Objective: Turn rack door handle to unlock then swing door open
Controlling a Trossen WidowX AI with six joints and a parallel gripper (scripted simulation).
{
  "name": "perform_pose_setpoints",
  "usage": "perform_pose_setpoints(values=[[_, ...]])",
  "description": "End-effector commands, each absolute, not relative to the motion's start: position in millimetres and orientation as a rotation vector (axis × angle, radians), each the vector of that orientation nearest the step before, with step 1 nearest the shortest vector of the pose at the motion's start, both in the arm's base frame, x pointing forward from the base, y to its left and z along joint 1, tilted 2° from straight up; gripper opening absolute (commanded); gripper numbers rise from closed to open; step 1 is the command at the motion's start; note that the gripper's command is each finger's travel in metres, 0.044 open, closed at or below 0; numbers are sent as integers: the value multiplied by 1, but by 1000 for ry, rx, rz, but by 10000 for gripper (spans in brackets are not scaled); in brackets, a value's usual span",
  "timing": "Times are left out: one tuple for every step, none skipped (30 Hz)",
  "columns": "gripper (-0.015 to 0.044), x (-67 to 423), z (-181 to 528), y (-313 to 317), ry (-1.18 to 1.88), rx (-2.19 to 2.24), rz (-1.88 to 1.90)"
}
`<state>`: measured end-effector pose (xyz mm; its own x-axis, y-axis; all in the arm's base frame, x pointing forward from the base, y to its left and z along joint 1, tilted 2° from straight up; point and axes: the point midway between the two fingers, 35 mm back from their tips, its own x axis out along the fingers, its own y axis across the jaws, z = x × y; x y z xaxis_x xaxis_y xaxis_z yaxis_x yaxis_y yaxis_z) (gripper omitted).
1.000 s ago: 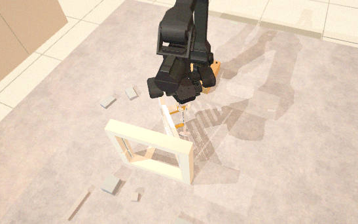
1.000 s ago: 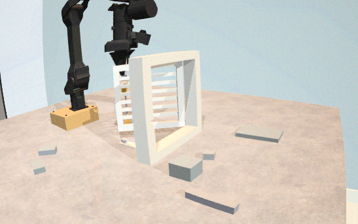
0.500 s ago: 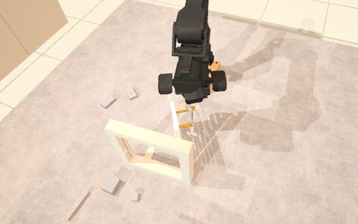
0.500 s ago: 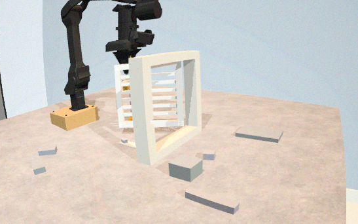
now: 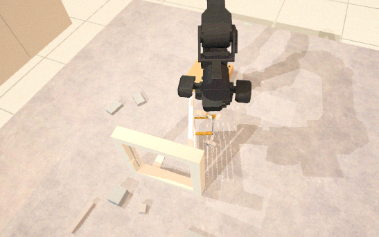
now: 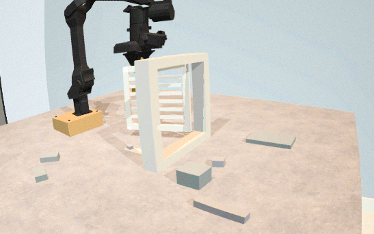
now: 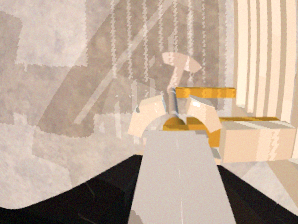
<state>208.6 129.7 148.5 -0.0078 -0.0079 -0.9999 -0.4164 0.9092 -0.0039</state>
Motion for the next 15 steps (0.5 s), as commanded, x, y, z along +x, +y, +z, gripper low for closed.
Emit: perform_pose_setpoints(values=[[18,208,149,137,1559,-284,277],[18,208,149,139,1560,-273,267],[18,207,149,141,1561,-263,256],[18,207,149,143,1562,-253,246],[18,207,149,145,1563,-242,236],[18,206,149,147,1565,-232,226],[18,206,149,149,1566,-222,216],[18,206,149,151,1567,-212,206],[18,205,149,153,1568,-201,196],[18,205,149,155,1568,-191,186],[18,205,149,158,1569,-181,176],[18,205,149,160,1570,-170,166],[18,205,149,162,1571,-159,155],[18,205,149,164,1572,-148,143],[18,205,149,167,1572,-136,132]])
